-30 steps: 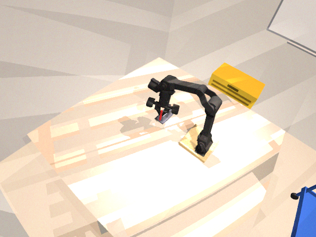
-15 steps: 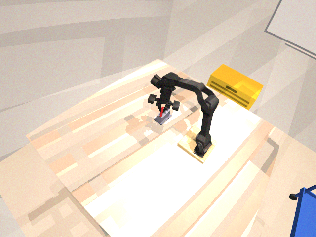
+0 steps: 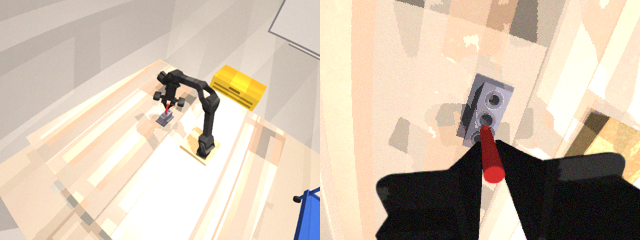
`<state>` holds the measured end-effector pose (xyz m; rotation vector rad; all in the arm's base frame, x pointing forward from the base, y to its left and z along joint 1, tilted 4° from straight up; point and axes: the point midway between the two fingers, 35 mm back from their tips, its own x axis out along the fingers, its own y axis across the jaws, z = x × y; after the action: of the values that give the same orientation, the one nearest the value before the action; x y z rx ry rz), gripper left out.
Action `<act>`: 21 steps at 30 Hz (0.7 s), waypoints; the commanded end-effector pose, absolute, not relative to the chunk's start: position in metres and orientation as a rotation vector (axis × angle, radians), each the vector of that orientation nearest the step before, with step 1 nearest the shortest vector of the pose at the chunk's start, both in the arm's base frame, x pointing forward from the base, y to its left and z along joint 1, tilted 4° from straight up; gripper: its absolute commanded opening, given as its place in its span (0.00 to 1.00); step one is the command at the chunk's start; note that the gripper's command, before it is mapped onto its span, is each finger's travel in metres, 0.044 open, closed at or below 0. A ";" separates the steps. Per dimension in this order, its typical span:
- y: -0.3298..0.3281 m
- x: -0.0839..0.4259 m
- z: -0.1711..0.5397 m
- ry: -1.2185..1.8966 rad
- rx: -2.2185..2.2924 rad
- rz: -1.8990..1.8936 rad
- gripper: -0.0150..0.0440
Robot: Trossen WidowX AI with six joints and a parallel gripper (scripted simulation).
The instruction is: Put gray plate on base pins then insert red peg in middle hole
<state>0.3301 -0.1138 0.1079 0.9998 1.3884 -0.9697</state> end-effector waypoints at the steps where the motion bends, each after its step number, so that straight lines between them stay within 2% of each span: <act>1: -0.125 0.330 0.109 1.388 0.989 -0.967 0.25; 21: -0.125 0.330 0.109 1.388 0.989 -0.967 0.25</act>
<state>0.3310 -0.1247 0.1085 0.9956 1.3856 -0.9673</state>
